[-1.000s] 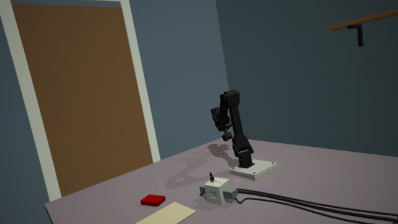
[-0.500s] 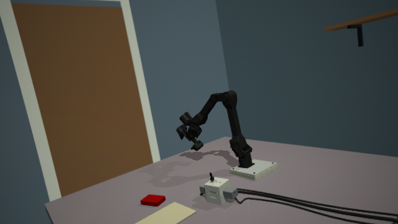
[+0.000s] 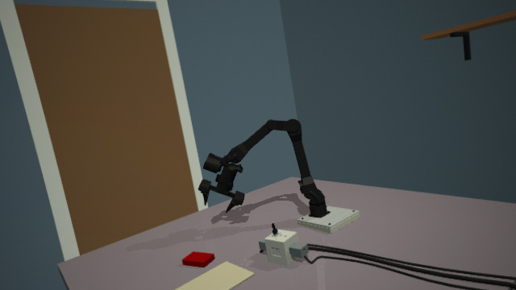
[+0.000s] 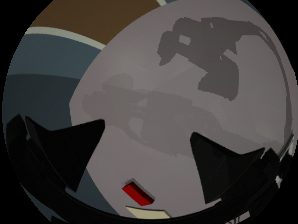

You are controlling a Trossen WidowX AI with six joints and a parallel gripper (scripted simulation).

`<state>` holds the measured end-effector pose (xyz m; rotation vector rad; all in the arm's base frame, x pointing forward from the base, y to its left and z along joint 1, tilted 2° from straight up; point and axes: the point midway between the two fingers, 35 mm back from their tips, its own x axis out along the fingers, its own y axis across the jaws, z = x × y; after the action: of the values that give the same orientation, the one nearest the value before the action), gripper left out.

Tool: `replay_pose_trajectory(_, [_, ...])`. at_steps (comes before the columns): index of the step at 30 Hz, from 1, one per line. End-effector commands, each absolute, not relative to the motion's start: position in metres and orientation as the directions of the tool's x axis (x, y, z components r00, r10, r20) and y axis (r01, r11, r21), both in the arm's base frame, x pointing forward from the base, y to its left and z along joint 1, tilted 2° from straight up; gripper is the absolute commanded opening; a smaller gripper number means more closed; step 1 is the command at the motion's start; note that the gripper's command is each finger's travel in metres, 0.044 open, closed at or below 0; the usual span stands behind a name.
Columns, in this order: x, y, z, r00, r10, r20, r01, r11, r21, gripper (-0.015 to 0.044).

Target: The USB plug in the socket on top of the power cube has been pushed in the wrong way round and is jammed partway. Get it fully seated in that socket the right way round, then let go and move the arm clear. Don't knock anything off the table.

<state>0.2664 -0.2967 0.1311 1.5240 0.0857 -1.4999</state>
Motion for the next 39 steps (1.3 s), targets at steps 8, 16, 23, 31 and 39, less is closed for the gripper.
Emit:
replay_pose_trajectory(8, [0.348,-0.118,0.131,0.267,-0.223,-0.937,0.915,-0.246,0.320,0.0440])
replay_pose_trajectory(16, [0.336,0.021,0.147,0.119,-0.059,-0.991,0.993,0.027,0.118,0.0440])
replay_pose_trajectory(23, [0.312,0.071,0.156,0.038,-0.033,-0.999,0.989,0.143,0.033,0.0440])
replay_pose_trajectory(31, [0.310,0.072,0.155,0.037,-0.032,-0.999,0.989,0.143,0.032,0.0440])
replay_pose_trajectory(39, [0.310,0.072,0.147,0.037,-0.032,-0.999,0.989,0.143,0.032,0.0440])
